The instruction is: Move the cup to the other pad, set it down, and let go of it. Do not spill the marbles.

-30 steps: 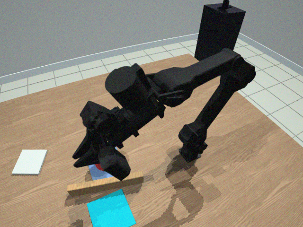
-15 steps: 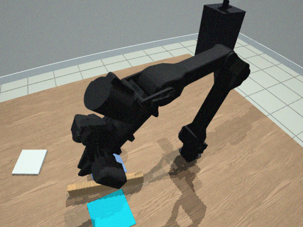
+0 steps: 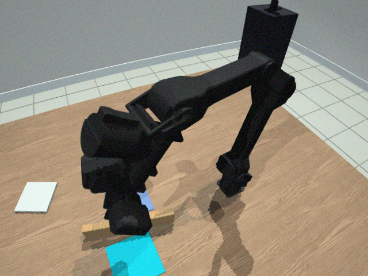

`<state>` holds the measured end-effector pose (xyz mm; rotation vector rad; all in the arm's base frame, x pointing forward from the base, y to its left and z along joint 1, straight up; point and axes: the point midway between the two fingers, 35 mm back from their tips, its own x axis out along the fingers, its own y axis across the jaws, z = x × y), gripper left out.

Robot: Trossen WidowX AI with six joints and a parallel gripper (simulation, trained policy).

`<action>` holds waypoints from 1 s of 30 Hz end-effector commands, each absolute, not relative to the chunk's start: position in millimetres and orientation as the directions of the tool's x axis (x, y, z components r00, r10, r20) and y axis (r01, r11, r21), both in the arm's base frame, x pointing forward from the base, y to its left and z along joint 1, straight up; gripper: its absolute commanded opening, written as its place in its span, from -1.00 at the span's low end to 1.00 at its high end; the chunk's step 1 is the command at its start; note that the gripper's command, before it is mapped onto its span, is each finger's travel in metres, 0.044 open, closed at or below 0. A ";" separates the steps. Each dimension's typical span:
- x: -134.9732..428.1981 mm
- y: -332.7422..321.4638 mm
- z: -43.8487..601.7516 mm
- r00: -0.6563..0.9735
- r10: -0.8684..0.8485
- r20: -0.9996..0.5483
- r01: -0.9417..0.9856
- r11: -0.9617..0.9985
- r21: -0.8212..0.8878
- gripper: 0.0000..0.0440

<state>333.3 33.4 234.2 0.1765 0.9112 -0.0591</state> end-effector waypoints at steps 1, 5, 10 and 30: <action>331.9 31.3 228.6 0.568 0.011 -0.823 0.132 0.986 0.104 -0.50; 329.4 29.0 223.2 0.515 0.001 -0.857 0.133 0.988 0.080 -0.48; 326.0 25.2 217.1 0.447 -0.013 -0.894 0.130 0.990 0.051 -0.46; 313.0 -0.5 190.8 0.178 -0.066 -0.982 0.074 0.996 -0.054 -0.52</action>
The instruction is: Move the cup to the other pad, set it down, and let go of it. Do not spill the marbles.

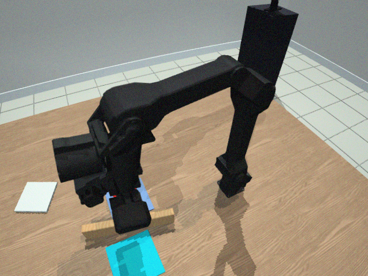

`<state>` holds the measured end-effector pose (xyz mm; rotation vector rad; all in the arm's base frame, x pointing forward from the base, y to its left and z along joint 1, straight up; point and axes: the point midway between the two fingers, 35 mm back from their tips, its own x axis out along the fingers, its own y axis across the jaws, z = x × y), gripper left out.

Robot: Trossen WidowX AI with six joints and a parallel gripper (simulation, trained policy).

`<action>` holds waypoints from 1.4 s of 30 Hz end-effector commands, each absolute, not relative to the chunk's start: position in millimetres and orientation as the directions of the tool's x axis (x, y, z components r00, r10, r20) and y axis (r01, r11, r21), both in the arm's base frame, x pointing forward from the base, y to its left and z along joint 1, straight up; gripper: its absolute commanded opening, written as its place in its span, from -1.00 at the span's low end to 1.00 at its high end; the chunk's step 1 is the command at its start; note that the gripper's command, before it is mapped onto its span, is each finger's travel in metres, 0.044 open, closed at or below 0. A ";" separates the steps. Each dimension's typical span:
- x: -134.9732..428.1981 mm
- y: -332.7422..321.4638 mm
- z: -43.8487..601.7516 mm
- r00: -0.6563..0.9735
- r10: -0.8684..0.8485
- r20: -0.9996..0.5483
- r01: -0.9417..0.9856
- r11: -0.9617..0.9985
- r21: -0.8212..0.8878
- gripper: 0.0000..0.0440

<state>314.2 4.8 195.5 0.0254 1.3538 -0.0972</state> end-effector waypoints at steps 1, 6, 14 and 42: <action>312.5 -2.3 189.0 0.165 -0.069 -0.984 0.071 0.996 -0.058 -0.52; 309.9 -11.8 179.4 0.107 -0.082 -0.991 0.053 0.996 -0.077 -0.52; 307.2 -27.8 161.7 0.041 -0.097 -0.994 0.027 0.995 -0.096 -0.46; 298.3 -66.3 66.4 -0.075 -0.081 -0.994 -0.147 0.987 -0.069 -0.24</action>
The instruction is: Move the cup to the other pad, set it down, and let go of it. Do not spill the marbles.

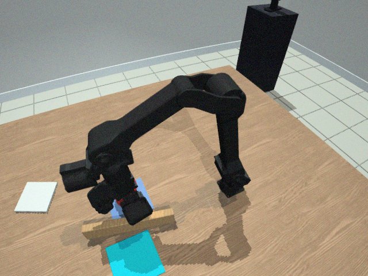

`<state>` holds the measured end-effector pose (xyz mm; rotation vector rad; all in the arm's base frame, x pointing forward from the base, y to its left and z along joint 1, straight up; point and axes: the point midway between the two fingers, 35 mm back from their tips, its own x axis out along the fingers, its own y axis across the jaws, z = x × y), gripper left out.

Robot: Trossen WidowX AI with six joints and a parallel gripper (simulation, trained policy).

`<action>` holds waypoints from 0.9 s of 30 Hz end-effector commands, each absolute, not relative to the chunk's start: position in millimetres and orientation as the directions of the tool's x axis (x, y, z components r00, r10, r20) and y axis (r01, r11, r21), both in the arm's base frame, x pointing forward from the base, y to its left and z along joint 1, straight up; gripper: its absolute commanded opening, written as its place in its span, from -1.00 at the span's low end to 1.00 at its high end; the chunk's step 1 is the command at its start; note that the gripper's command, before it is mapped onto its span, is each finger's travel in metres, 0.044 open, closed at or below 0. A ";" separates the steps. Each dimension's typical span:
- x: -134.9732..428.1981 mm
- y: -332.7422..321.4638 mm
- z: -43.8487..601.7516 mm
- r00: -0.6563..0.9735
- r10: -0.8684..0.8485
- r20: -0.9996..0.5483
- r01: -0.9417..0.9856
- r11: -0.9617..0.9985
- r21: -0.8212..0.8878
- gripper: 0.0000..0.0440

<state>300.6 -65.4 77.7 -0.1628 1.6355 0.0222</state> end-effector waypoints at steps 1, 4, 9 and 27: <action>298.4 -66.5 63.2 -0.074 -0.078 -0.994 -0.159 0.985 -0.066 -0.29; 297.6 -68.2 55.9 -0.075 -0.077 -0.994 -0.204 0.977 -0.061 -0.61; 297.6 -70.5 52.3 -0.077 -0.075 -0.994 -0.270 0.961 -0.052 -1.00; 317.7 -64.8 87.3 -0.008 -0.072 -0.997 -0.399 0.915 -0.063 -1.00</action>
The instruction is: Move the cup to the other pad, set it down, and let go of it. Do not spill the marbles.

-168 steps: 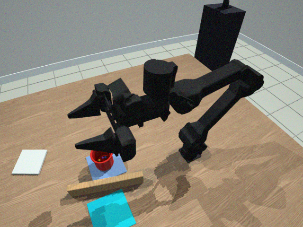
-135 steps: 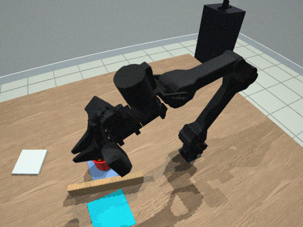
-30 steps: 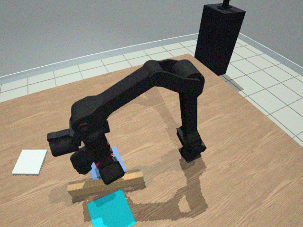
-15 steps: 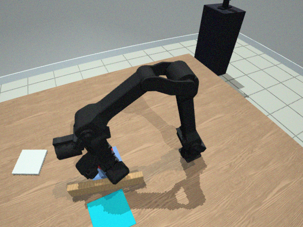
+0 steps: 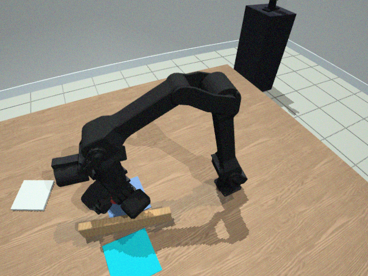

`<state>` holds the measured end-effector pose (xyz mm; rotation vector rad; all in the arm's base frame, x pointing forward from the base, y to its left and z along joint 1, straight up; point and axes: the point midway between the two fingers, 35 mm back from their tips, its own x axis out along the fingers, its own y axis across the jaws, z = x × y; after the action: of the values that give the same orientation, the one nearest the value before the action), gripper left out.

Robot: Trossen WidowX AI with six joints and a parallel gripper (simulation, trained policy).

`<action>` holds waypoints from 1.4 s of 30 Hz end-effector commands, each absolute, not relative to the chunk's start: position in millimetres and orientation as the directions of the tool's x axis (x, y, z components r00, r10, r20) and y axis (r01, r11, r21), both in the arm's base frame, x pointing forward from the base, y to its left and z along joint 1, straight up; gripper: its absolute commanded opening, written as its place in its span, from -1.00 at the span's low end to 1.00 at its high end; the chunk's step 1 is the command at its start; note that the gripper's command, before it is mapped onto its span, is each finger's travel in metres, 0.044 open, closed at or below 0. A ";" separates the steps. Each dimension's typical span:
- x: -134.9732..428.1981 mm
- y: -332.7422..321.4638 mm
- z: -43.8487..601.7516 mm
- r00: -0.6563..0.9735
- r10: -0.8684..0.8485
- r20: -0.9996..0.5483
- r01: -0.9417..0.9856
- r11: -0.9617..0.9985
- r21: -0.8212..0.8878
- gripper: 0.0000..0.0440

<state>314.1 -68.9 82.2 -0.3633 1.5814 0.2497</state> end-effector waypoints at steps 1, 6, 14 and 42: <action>319.3 -63.4 89.3 -0.004 -0.072 -0.997 -0.403 0.913 -0.064 -1.00; 328.0 -54.8 99.4 0.020 -0.071 -0.997 -0.423 0.903 -0.072 -1.00; 341.5 -35.2 114.0 0.060 -0.065 -0.996 -0.453 0.887 -0.085 -1.00; 369.3 68.4 118.6 0.176 -0.015 -0.984 -0.562 0.820 -0.113 -1.00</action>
<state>369.6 58.1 122.8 -0.5168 1.3540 0.4013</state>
